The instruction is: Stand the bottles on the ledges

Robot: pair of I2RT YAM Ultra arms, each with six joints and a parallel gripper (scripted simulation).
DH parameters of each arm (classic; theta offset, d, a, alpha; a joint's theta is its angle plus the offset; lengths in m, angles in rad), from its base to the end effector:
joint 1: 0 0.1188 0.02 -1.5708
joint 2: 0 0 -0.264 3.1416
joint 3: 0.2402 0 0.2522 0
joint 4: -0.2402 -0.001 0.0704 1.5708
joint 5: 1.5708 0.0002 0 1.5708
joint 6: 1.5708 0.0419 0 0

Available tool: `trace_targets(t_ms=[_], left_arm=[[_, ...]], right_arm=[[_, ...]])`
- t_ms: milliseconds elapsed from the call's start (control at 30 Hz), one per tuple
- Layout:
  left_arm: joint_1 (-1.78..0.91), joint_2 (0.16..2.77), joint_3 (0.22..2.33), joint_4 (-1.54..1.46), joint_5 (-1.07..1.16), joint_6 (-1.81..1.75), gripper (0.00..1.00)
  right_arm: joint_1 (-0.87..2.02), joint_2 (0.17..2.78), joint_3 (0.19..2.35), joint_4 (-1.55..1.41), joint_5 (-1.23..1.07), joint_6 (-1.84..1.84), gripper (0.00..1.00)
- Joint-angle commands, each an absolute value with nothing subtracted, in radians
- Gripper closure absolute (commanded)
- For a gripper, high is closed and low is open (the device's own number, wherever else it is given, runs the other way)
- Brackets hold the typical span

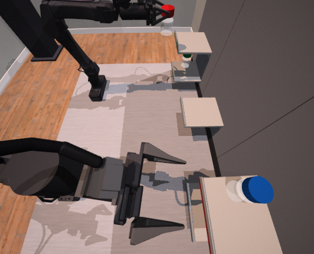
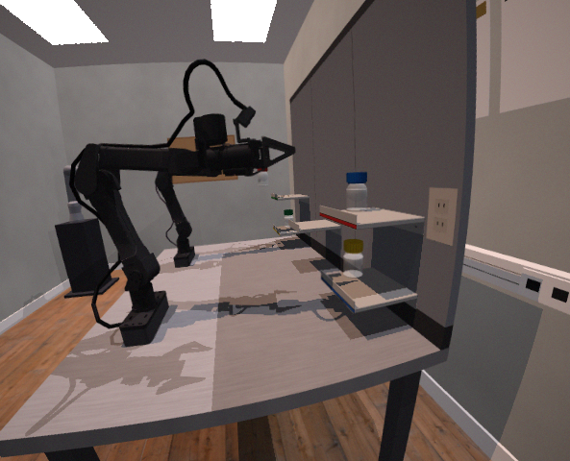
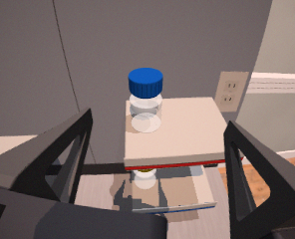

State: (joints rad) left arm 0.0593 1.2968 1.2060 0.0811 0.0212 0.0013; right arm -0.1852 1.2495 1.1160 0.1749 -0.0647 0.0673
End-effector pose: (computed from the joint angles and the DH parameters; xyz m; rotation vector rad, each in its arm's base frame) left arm 0.3097 0.0185 0.4092 -0.0292 1.5803 0.0307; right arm 0.2951 -0.0515 0.4006 0.1414 1.5231 -0.0445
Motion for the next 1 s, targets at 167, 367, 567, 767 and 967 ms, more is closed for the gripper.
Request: trace_targets(t_ms=[167, 367, 567, 767, 967], left_arm=[[0.075, 1.256, 1.180, 0.087, 0.035, -0.003, 0.50], [0.075, 1.254, 1.190, 0.087, 0.035, -0.002, 0.50], [0.060, 1.261, 1.186, 0.115, -0.028, -0.002, 0.50], [-0.117, 1.287, 1.130, 0.213, -0.279, -0.015, 0.50], [-0.328, 1.378, 1.130, 0.325, -0.486, -0.021, 0.50]], right_arm=[[-0.175, 1.238, 1.139, 0.200, -0.063, 0.055, 0.19], [-0.169, 1.309, 1.156, 0.295, -0.078, 0.038, 0.19], [-0.154, 1.520, 1.182, 0.448, -0.092, 0.013, 0.19], [-0.144, 1.677, 1.227, 0.527, -0.098, -0.001, 0.19], [-0.140, 1.745, 1.240, 0.559, -0.102, -0.006, 0.19]])
